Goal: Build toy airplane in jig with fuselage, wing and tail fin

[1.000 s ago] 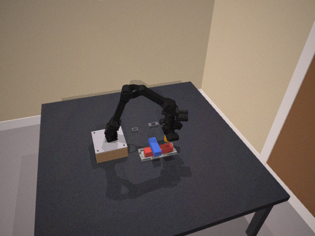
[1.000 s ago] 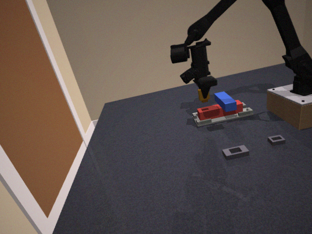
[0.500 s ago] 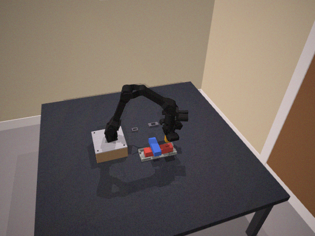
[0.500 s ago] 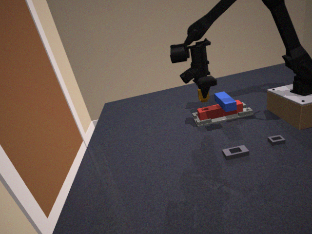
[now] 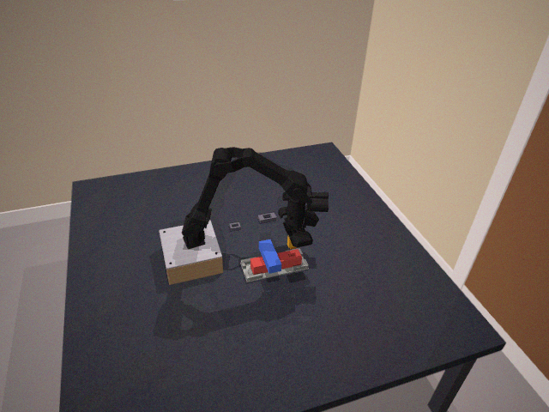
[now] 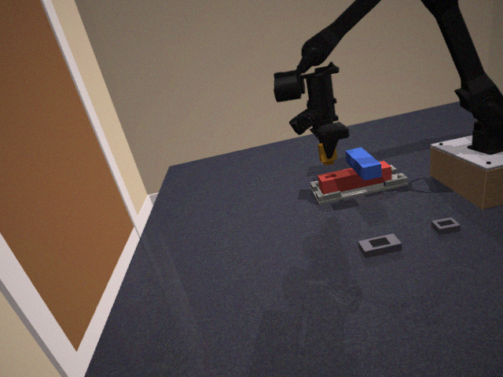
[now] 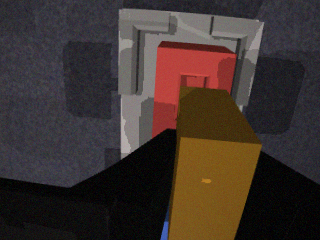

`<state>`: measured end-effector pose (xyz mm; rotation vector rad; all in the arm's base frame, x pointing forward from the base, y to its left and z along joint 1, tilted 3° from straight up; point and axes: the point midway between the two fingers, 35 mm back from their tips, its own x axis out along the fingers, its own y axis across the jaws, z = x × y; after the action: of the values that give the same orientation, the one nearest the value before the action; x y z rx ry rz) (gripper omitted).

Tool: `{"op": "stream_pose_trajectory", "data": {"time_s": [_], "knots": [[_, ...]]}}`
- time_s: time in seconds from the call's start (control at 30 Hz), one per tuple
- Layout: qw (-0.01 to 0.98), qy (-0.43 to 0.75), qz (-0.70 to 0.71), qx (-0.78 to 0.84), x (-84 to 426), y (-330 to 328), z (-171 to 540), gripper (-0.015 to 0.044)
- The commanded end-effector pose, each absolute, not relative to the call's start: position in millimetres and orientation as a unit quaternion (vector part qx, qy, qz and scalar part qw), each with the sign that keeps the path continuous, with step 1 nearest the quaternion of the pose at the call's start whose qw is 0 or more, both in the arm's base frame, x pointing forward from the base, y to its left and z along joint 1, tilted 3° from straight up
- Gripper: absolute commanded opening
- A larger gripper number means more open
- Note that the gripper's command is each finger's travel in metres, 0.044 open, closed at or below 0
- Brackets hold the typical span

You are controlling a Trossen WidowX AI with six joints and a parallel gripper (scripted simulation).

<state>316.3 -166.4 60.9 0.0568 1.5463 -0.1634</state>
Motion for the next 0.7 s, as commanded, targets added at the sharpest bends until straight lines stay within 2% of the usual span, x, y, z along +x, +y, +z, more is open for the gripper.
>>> {"op": "stream_pose_trajectory", "data": {"time_s": [0.0, 0.67], "knots": [[0.714, 0.695, -0.072, 0.026, 318, -167, 59, 0.0065], [0.714, 0.696, -0.072, 0.026, 319, -169, 27, 0.0065]]}}
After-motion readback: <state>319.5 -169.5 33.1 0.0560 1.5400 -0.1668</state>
